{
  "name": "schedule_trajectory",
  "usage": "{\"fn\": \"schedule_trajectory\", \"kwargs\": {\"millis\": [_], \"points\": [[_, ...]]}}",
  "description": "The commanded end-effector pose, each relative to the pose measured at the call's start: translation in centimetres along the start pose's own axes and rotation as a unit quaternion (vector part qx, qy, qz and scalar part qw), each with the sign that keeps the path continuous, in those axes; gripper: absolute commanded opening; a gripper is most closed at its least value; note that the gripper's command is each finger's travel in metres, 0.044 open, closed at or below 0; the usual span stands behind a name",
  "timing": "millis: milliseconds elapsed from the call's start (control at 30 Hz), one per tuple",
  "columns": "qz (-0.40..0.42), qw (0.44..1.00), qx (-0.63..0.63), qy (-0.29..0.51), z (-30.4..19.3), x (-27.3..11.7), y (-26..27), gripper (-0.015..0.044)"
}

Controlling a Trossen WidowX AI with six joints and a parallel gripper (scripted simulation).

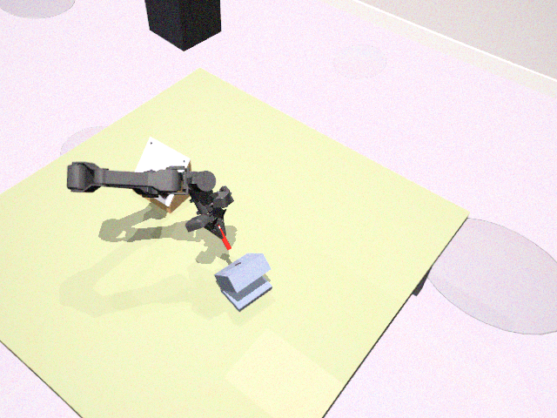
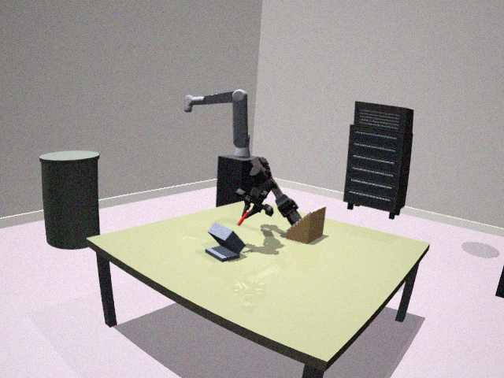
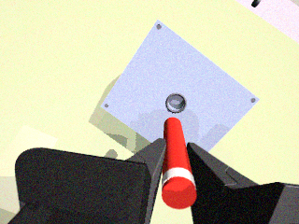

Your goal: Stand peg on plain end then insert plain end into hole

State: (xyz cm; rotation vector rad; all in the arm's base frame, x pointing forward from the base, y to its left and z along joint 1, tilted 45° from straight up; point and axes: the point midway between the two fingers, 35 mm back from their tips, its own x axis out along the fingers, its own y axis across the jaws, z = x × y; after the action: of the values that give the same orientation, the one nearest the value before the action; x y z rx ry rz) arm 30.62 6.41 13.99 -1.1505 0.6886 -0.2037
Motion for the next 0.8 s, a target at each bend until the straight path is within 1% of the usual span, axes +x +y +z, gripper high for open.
{"fn": "schedule_trajectory", "kwargs": {"millis": [0,767], "points": [[0.001,1.0,-0.008,0.0,-0.1,0.5,0.4,0.0],[-0.016,1.0,-0.003,-0.013,0.3,1.9,0.0,0.0]]}}
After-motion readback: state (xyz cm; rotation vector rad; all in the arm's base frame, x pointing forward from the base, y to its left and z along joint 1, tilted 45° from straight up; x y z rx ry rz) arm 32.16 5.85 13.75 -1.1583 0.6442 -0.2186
